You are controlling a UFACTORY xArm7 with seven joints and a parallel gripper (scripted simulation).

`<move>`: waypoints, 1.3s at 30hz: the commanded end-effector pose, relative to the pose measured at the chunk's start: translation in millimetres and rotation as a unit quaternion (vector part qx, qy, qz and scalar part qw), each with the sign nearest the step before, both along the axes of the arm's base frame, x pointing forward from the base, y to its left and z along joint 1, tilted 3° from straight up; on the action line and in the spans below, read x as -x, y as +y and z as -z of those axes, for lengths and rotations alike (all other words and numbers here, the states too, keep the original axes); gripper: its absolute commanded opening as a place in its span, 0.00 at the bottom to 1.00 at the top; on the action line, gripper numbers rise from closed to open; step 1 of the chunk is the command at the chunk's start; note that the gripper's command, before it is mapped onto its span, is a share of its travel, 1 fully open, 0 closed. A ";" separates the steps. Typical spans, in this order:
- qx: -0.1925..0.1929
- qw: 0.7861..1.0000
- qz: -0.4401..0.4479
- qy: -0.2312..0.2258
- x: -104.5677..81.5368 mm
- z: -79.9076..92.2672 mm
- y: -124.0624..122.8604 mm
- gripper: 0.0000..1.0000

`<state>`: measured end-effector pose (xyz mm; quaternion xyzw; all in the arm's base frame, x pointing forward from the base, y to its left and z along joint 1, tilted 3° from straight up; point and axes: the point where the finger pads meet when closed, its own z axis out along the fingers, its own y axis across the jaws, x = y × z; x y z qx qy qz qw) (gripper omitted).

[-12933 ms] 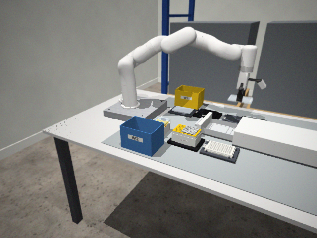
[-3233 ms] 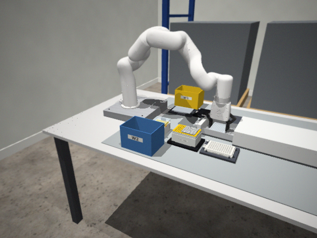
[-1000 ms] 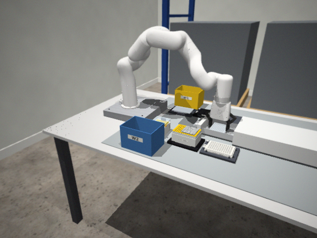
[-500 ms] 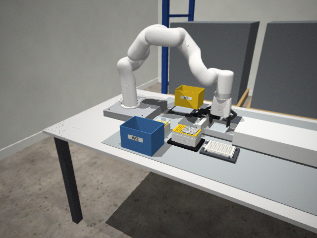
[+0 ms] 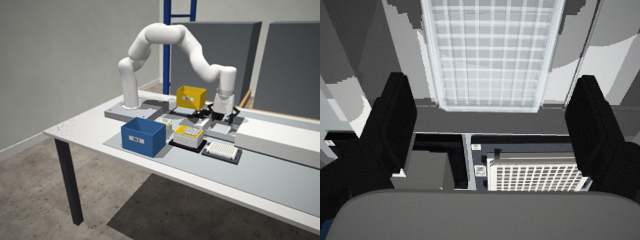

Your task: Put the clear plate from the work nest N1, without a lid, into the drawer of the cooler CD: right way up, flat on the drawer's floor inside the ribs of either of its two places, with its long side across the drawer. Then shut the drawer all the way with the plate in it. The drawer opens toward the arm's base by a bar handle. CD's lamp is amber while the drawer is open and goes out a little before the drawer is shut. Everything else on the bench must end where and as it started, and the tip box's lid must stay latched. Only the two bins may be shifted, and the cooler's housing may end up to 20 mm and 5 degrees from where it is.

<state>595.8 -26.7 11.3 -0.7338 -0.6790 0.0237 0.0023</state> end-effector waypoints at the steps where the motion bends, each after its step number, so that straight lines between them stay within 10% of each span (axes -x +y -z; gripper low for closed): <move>1: 0.000 1.000 0.000 -0.003 -2.4 -10.4 0.2 1.00; 39: 0.000 1.000 0.000 -0.003 -4.3 -67.1 1.9 1.00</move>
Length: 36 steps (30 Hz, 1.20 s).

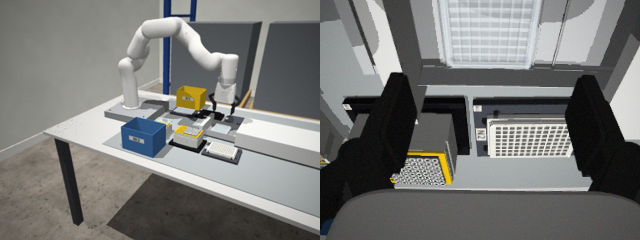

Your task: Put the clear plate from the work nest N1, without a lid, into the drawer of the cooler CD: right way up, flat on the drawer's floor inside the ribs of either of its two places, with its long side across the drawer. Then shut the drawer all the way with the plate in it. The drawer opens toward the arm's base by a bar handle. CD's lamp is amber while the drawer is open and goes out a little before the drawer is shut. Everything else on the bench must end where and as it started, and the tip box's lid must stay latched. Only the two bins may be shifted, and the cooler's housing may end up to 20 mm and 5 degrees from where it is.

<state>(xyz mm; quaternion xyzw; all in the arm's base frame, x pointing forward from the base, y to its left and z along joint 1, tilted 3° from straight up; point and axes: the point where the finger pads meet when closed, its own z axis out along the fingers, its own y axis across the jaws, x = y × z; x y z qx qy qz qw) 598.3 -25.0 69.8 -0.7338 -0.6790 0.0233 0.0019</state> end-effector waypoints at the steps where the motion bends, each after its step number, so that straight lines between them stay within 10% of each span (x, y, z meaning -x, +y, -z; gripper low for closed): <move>1: 0.000 1.000 0.000 -0.003 -1.8 -10.2 0.3 1.00; 18: 0.000 1.000 0.000 -0.003 -2.3 -24.8 0.7 1.00; 19: 0.000 1.000 0.000 -0.003 2.7 -24.3 1.2 0.00; 36: 0.000 1.000 0.000 -0.002 77.1 -15.5 6.7 0.00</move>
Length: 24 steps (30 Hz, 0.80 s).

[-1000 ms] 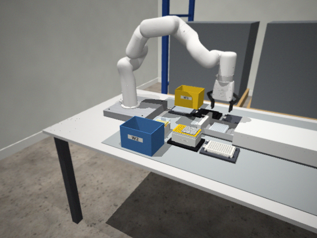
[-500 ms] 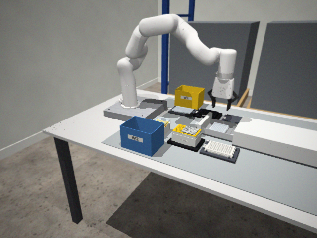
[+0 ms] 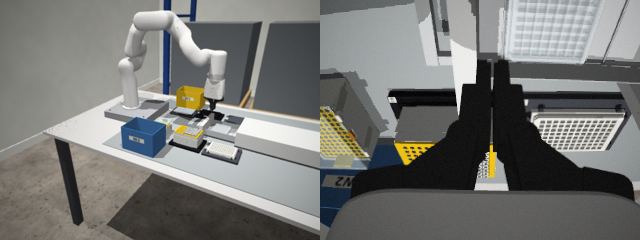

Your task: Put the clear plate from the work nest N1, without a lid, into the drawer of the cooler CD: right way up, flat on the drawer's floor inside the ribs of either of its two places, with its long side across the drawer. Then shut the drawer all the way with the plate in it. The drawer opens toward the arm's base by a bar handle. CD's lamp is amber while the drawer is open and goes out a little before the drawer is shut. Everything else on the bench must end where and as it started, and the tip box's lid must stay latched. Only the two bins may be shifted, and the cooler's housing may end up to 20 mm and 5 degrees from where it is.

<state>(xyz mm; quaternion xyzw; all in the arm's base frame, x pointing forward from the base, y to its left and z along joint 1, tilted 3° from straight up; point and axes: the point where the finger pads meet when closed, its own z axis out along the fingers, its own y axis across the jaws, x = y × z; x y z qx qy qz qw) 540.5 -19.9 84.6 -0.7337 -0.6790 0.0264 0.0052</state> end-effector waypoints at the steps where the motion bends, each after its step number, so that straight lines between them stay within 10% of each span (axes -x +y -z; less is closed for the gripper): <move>1: 0.000 1.000 0.000 -0.007 24.3 -0.1 1.9 0.00; 18: 0.000 1.000 0.000 -0.007 98.6 8.6 7.4 0.00; 24: 0.000 1.000 0.000 -0.007 99.4 8.7 7.4 0.00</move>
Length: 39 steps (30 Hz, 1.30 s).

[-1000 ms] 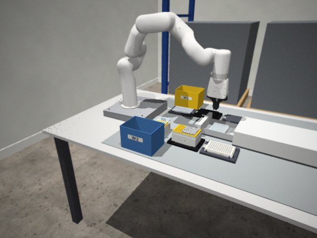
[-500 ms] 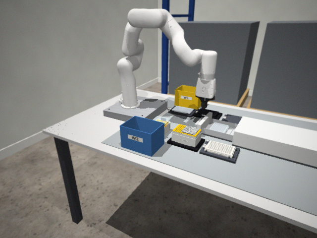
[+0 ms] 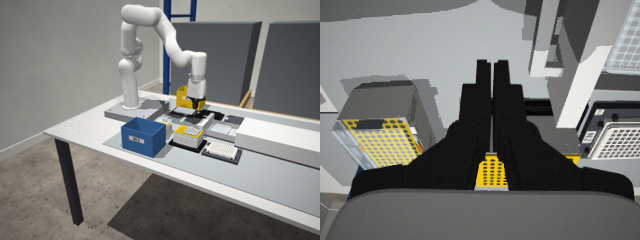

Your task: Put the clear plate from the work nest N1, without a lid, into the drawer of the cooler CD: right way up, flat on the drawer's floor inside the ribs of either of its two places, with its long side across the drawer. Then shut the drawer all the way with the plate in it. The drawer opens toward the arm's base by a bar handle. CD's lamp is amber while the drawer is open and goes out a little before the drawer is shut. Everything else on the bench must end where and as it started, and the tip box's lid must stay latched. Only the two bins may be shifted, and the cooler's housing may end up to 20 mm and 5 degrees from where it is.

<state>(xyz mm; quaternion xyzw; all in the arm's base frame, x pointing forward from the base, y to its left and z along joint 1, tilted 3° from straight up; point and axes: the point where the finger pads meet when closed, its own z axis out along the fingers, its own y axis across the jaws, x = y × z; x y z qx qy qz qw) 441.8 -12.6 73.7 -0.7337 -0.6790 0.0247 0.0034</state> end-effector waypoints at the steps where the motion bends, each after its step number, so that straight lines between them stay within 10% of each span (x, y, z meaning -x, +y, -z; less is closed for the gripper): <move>1: 0.000 1.000 0.000 -0.004 0.7 -2.2 0.2 0.00; 39: 0.000 1.000 0.000 -0.004 2.3 44.5 -1.2 0.00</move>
